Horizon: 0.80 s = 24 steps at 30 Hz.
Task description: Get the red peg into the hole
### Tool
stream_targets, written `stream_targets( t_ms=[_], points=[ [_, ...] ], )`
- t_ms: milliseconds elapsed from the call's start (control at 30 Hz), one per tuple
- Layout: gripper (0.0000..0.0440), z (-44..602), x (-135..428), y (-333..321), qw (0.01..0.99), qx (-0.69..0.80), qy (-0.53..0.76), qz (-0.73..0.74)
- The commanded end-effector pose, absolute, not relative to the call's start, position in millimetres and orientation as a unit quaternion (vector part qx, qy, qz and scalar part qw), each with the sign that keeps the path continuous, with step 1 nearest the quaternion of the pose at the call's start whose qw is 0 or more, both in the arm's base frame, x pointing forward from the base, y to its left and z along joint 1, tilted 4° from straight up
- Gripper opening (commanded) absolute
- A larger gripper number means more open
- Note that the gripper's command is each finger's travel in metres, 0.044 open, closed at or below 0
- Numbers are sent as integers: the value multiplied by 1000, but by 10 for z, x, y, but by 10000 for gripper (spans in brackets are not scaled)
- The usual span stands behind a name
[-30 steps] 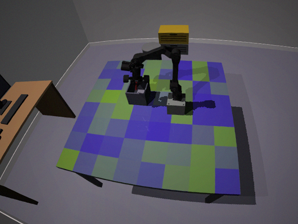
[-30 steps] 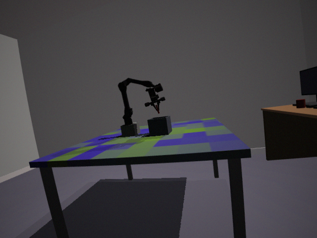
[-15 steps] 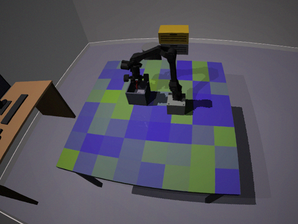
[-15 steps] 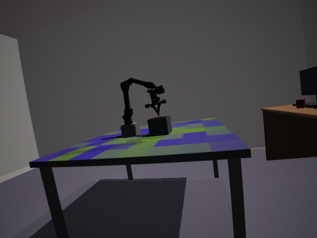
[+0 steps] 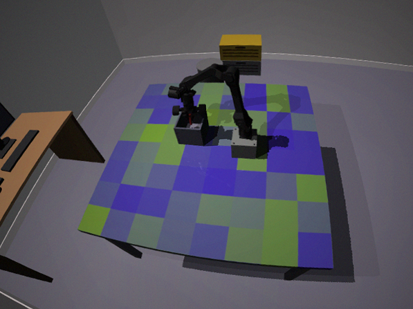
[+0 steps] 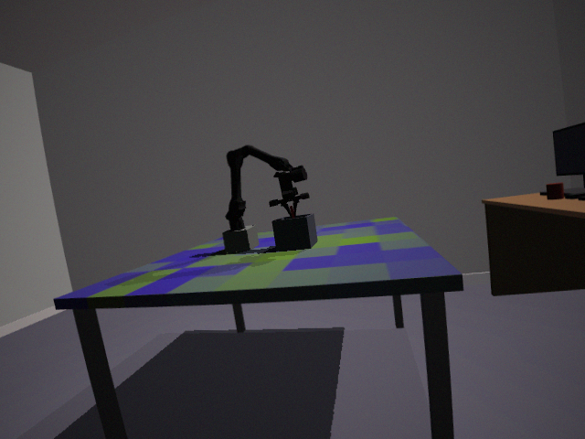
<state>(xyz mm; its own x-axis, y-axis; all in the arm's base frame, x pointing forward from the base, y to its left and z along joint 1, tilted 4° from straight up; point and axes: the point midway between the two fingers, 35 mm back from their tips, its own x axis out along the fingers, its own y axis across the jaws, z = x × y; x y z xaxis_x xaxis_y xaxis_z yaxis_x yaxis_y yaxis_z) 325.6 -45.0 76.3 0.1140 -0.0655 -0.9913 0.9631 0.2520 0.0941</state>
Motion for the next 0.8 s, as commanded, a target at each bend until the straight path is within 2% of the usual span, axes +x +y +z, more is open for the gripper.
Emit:
stream_targets(
  t_ms=[0,533,600,733,767],
  points=[
    [0,639,3258,-488,596,439,520,-425],
    [3,253,3319,-606,595,425,539,-417],
    [22,218,3321,-617,595,421,543,-418],
    [94,155,3330,-625,593,414,549,-418],
    [100,145,3334,-623,592,414,551,-418]
  ],
)
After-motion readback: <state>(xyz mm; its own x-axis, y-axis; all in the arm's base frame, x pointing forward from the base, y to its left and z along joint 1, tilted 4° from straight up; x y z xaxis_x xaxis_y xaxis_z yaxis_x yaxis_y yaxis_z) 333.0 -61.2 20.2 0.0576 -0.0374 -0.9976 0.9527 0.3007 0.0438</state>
